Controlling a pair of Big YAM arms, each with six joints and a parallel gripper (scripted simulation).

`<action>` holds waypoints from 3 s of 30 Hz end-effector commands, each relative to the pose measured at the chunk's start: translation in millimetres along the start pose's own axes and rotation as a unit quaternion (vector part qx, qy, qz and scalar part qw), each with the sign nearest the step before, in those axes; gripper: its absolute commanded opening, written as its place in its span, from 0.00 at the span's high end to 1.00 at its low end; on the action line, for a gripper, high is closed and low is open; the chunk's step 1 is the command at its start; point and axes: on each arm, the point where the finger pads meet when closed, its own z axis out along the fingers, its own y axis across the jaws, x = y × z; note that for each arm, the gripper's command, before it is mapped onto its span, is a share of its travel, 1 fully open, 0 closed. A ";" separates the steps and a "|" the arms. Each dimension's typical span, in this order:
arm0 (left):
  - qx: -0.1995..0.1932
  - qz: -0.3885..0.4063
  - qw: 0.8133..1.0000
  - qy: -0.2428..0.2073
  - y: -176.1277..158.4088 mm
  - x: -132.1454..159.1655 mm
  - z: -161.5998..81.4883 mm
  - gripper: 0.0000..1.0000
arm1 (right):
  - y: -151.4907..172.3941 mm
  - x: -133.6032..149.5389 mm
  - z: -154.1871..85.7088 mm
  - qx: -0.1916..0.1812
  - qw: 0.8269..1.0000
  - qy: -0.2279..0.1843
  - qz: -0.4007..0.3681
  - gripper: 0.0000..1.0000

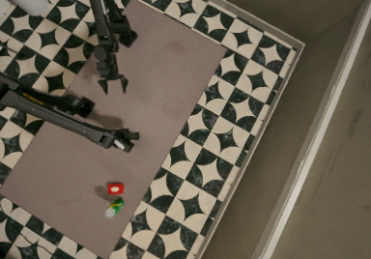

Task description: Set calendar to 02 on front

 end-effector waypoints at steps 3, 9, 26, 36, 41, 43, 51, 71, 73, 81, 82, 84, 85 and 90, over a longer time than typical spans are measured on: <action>0.004 0.004 1.000 -0.025 -4.0 -29.4 4.4 0.00 | -9.4 -5.3 6.4 0.005 1.000 -0.007 0.002 0.31; 0.004 0.004 1.000 -0.025 -4.0 -29.4 4.4 0.00 | -10.4 -6.3 7.5 0.009 1.000 -0.012 0.002 0.31; 0.004 0.004 1.000 -0.025 -4.0 -29.4 4.4 0.00 | -4.1 -4.4 -43.8 0.015 1.000 -0.019 0.001 0.31; 0.004 0.004 1.000 -0.025 -4.0 -29.4 4.4 0.00 | -3.6 -4.0 -44.3 0.013 1.000 -0.016 0.001 0.31; 0.004 0.004 1.000 -0.025 -4.0 -29.4 4.4 0.00 | -6.4 -7.3 -37.3 0.012 1.000 -0.016 0.001 0.31; 0.004 0.004 1.000 -0.025 -4.0 -29.4 4.4 0.00 | -8.1 -9.2 -34.3 0.013 1.000 -0.016 0.001 0.31; 0.004 0.004 1.000 -0.025 -4.0 -29.4 4.4 0.00 | -5.4 -6.0 -17.6 0.005 1.000 -0.007 0.000 0.31; 0.004 0.004 1.000 -0.025 -4.0 -29.4 4.4 0.00 | -2.8 -2.9 12.0 0.002 1.000 -0.004 0.000 0.31; 0.004 0.004 1.000 -0.025 -4.0 -29.4 4.4 0.00 | -0.5 -0.3 17.1 0.000 1.000 -0.001 0.000 0.31; 0.004 0.004 1.000 -0.025 -4.0 -29.4 4.4 0.00 | -5.5 -6.2 6.4 0.008 1.000 -0.011 0.000 0.31; 0.004 0.004 1.000 -0.025 -4.0 -29.4 4.4 0.00 | -5.5 -6.2 6.4 0.008 1.000 -0.011 0.000 0.31; 0.004 0.004 1.000 -0.025 -4.0 -29.4 4.4 0.00 | -5.5 -6.2 6.4 0.008 1.000 -0.011 0.000 0.31; 0.004 0.004 1.000 -0.025 -4.0 -29.4 4.4 0.00 | -5.5 -6.2 6.4 0.008 1.000 -0.011 0.000 0.40; 0.004 0.004 1.000 -0.025 -4.0 -29.4 4.4 0.00 | -5.5 -6.2 6.4 0.008 1.000 -0.011 0.000 0.44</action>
